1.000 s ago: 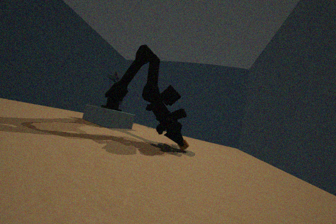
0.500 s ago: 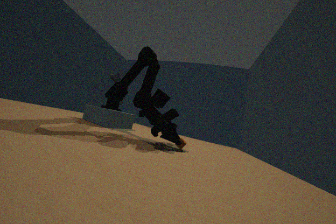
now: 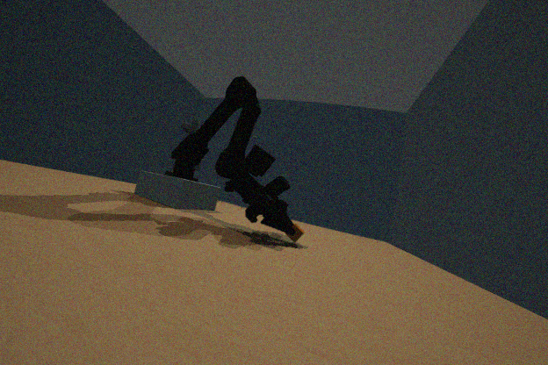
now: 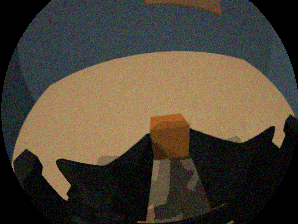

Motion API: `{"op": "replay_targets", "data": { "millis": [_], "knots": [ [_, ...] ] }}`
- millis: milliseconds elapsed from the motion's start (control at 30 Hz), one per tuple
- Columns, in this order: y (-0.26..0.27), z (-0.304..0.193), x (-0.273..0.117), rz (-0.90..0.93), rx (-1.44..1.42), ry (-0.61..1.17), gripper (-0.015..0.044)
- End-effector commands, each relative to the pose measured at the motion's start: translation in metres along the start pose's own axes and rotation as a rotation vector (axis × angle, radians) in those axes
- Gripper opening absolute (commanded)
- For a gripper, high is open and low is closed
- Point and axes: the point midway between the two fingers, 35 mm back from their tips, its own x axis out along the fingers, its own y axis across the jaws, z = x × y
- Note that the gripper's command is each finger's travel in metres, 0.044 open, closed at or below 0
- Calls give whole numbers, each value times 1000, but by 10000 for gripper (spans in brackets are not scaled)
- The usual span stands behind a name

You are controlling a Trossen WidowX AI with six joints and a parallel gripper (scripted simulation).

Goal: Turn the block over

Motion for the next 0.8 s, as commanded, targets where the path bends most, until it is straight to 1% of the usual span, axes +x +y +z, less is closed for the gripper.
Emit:
{"op": "replay_targets", "data": {
  "millis": [0,533,767],
  "knots": [
    [0,0,0,3,4,-1,26],
    [0,0,0,3,4,-1,440],
    [0,0,0,3,4,-1,440]
  ]
}}
